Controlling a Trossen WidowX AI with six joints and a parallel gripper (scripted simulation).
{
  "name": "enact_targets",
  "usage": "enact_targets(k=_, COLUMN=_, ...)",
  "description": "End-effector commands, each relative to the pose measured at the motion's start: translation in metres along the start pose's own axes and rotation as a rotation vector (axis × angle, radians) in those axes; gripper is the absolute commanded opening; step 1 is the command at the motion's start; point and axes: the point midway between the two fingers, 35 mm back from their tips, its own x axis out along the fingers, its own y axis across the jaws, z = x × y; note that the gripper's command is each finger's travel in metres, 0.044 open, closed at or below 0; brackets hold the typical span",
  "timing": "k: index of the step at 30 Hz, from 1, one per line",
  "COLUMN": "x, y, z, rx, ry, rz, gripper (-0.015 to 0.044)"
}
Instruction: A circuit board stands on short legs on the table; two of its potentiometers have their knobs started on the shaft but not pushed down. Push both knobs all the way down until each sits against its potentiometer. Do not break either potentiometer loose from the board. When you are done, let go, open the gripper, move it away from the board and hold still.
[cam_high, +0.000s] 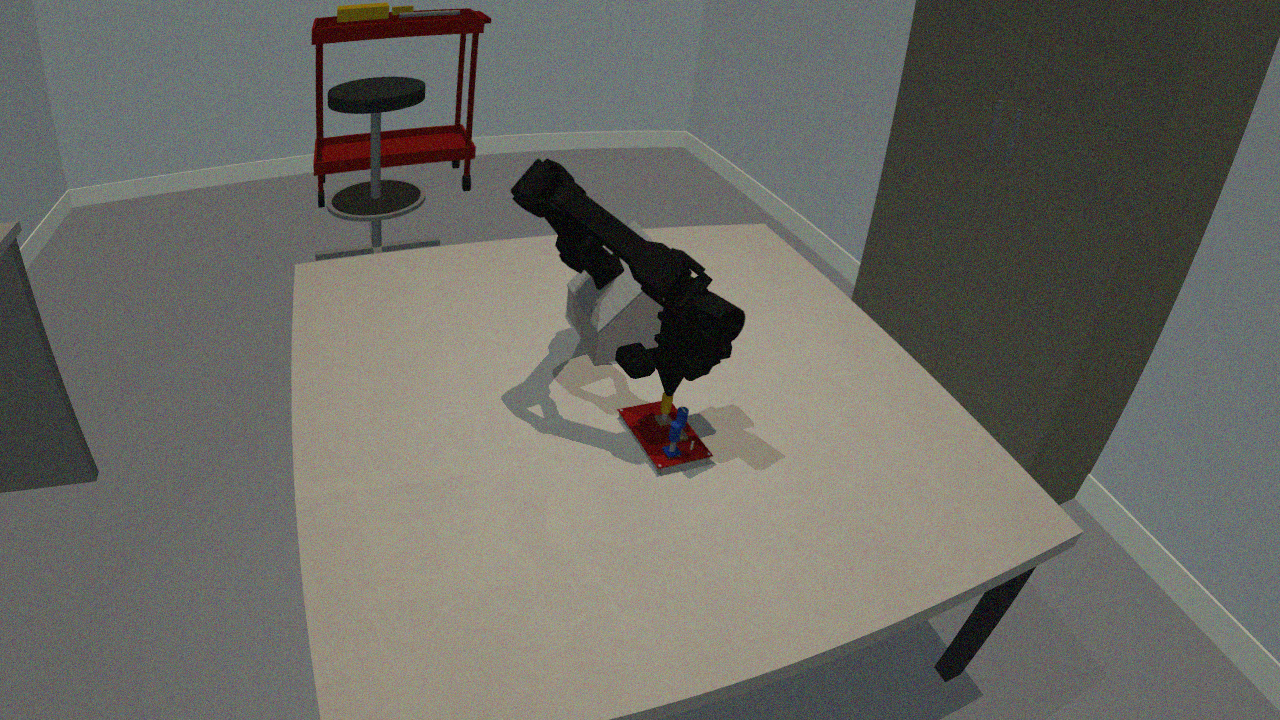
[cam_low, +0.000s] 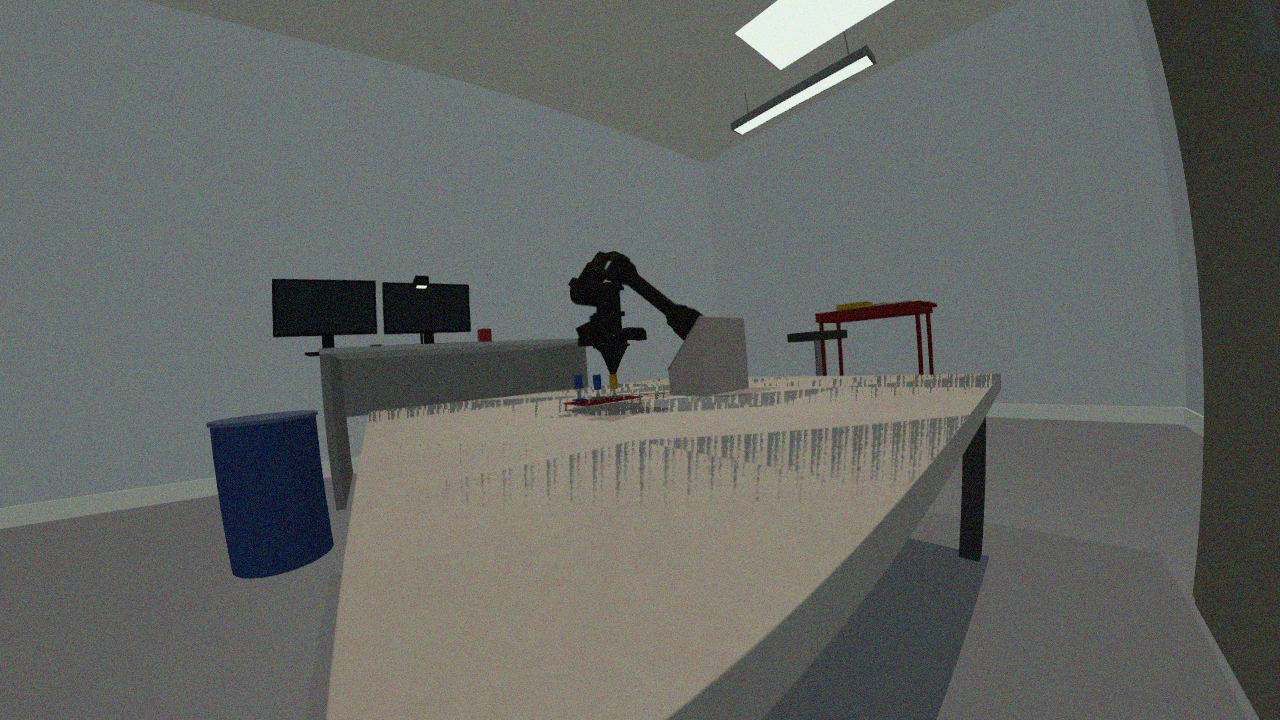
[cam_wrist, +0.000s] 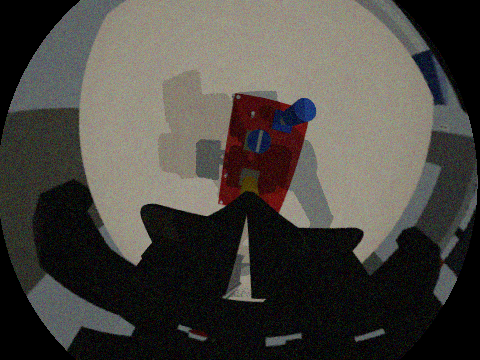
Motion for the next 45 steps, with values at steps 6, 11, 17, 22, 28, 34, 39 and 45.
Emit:
enact_targets(k=6, x=0.0054, y=-0.0013, z=-0.0001, rx=0.003, ry=0.004, rz=-0.003, gripper=0.0000)
enact_targets(k=11, x=0.0060, y=-0.0013, z=-0.0001, rx=0.003, ry=0.004, rz=-0.004, gripper=0.0000)
enact_targets(k=17, x=0.0080, y=-0.0014, z=-0.0001, rx=0.003, ry=0.004, rz=-0.004, gripper=0.0000)
enact_targets(k=22, x=0.0080, y=-0.0014, z=-0.0001, rx=0.003, ry=0.004, rz=-0.004, gripper=0.0000)
enact_targets(k=28, x=0.0087, y=-0.0014, z=-0.0001, rx=0.003, ry=0.004, rz=-0.004, gripper=0.0000)
enact_targets(k=34, x=0.0087, y=-0.0014, z=-0.0001, rx=0.003, ry=0.004, rz=-0.004, gripper=0.0000)
enact_targets(k=39, x=0.0087, y=-0.0014, z=-0.0001, rx=0.003, ry=0.004, rz=-0.004, gripper=0.0000)
enact_targets(k=45, x=0.0095, y=-0.0014, z=-0.0001, rx=0.003, ry=0.004, rz=-0.004, gripper=0.0000)
